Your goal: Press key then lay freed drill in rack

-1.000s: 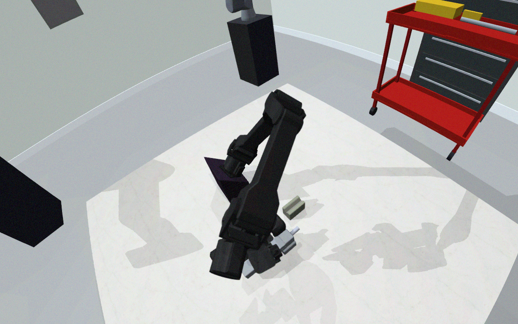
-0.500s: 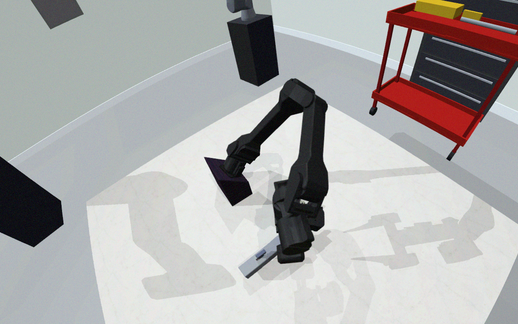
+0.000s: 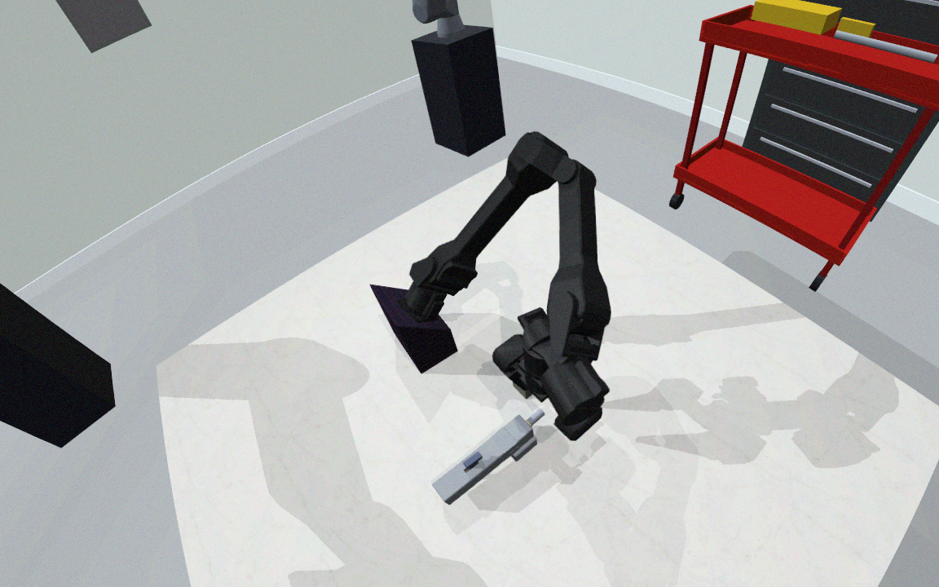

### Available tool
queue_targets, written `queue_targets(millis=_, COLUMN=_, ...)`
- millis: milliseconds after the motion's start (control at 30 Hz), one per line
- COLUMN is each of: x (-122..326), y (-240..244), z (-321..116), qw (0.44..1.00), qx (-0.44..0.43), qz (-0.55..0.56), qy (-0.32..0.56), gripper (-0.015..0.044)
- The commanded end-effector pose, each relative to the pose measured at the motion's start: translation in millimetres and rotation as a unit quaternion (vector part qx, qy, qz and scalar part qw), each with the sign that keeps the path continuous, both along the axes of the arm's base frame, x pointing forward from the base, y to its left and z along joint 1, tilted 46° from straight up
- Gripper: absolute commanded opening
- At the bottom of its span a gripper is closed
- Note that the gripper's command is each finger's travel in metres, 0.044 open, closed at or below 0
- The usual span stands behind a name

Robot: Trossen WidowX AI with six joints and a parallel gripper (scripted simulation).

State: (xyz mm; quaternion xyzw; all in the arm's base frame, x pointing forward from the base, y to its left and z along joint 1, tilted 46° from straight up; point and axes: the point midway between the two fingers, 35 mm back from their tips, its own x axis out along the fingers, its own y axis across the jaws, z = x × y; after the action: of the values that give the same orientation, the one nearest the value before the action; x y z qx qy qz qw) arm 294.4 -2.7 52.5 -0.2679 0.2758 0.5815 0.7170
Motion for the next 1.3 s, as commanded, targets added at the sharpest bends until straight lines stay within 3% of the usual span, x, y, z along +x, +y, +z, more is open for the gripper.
queue_targets(millis=0, x=-1, y=2, z=0, qw=1.0, qx=0.003, qz=0.003, qy=-0.003, gripper=0.044)
queue_targets(millis=1267, x=6, y=27, z=-46, qw=1.0, qx=0.003, qz=0.003, qy=-0.003, gripper=0.044)
